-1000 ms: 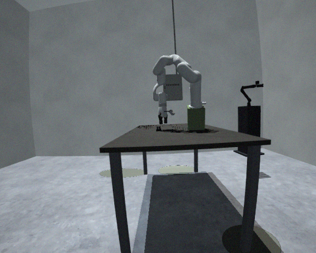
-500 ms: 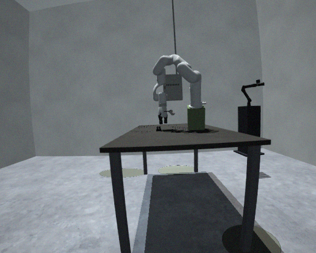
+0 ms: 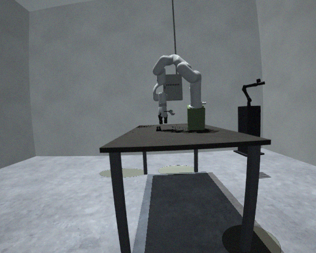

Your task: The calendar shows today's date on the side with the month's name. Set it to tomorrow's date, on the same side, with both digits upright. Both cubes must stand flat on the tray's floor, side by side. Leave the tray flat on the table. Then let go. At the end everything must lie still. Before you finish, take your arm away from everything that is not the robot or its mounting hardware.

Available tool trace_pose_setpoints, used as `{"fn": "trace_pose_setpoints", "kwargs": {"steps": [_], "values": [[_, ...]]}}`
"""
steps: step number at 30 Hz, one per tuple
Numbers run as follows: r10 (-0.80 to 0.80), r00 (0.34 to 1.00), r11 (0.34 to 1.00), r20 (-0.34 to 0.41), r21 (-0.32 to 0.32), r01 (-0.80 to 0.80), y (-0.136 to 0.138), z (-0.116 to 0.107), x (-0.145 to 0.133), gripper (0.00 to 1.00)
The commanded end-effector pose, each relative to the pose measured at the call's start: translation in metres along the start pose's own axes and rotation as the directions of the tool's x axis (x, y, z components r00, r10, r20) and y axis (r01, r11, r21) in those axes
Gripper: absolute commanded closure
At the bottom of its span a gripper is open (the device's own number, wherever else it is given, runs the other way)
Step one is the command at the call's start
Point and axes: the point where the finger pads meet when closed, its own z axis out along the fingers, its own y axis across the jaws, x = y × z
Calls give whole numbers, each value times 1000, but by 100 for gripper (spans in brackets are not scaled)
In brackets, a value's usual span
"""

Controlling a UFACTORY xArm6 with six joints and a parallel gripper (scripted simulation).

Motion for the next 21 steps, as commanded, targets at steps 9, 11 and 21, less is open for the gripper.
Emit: {"fn": "trace_pose_setpoints", "kwargs": {"steps": [9, 11, 21], "values": [[0, 1000, 1000, 2, 0, 0, 0, -1, -1, 0], [0, 1000, 1000, 2, 0, 0, 0, -1, -2, 0], [0, 1000, 1000, 2, 0, 0, 8, -5, -20, 0]]}}
